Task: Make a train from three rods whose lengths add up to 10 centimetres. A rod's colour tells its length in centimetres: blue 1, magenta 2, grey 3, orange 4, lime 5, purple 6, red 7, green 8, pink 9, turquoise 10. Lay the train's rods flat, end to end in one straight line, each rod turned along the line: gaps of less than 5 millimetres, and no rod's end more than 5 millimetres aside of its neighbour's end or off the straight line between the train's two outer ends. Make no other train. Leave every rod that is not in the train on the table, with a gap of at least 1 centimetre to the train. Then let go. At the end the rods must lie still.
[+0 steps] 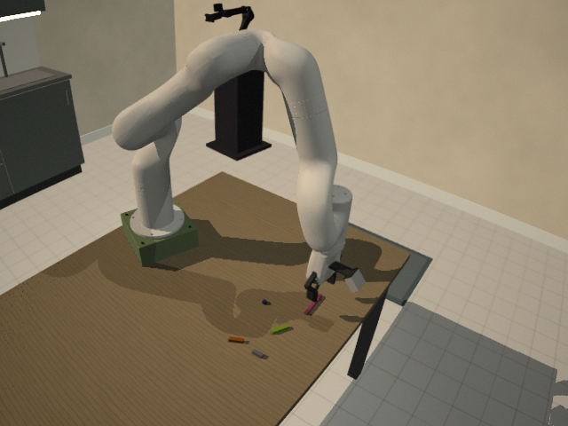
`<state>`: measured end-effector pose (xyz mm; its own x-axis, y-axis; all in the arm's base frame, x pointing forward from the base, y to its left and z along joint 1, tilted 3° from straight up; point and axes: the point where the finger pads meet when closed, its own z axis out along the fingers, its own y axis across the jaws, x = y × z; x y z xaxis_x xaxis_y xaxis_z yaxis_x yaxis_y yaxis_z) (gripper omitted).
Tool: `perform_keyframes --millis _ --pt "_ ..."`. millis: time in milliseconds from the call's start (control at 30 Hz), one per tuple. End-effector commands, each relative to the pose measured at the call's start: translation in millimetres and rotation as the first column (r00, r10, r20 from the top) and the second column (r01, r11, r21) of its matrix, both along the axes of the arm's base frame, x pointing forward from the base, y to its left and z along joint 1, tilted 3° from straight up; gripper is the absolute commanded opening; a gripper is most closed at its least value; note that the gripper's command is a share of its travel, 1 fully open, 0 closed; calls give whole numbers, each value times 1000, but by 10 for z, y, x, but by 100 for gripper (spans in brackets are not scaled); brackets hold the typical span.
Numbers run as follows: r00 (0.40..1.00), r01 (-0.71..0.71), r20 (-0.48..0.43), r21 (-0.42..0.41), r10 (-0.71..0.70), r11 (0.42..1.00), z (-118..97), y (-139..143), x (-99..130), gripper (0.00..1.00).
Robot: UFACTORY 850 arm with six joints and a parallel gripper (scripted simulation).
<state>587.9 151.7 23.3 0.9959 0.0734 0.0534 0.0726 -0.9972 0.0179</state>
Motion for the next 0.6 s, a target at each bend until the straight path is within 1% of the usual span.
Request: perform_keyframes --millis 0,33,100,267,400,533,567 --pt "1000 29 2 2 -29 1000 10 24 -9 100" --pt "1000 29 2 2 -29 1000 10 24 -9 100" --pt "996 84 3 5 -84 996 12 62 -44 100" --pt "959 283 3 17 -283 959 18 198 -176 100" --pt "911 413 2 25 -413 910 23 289 -269 100" --pt "846 533 -1 33 -534 845 27 375 -362 100" --pt "846 533 -1 33 -534 845 27 375 -362 100"
